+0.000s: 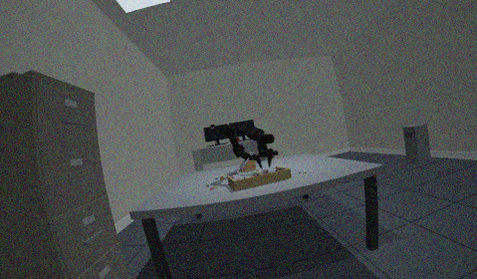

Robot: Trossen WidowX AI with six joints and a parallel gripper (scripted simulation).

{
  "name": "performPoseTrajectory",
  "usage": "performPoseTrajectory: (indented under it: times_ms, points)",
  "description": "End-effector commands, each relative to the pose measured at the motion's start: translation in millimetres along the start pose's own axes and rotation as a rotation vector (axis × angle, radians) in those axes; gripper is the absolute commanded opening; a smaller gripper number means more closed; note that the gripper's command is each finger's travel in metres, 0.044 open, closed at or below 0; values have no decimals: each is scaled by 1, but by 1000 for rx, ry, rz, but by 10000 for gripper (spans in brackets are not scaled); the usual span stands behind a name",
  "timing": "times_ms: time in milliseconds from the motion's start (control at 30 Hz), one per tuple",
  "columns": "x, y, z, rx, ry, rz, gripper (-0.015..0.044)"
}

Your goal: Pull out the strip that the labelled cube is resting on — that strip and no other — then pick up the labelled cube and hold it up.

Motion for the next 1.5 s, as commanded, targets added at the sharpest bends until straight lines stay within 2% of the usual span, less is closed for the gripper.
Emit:
performPoseTrajectory:
  times_ms: [0,667,800,1067,1200,1467]
  points:
    - [1,0,9,6,1,-4,250]
    - [2,-1,35,8,2,-4,250]
    - [1,-1,33,2,2,0,145]
    - [1,-1,33,2,2,0,92]
    - [4,-1,31,2,2,0,0]
    - [34,1,7,3,3,-3,0]
Point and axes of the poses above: the point midway between the two fingers, 35 mm back from their tips, its own z axis out along the fingers, its own y axis across the jaws, x = y × z, the point moved 7 cm from there along -z, back along the fingers, and after that the axes turned 2 degrees about -z, right-handed, at the moved point
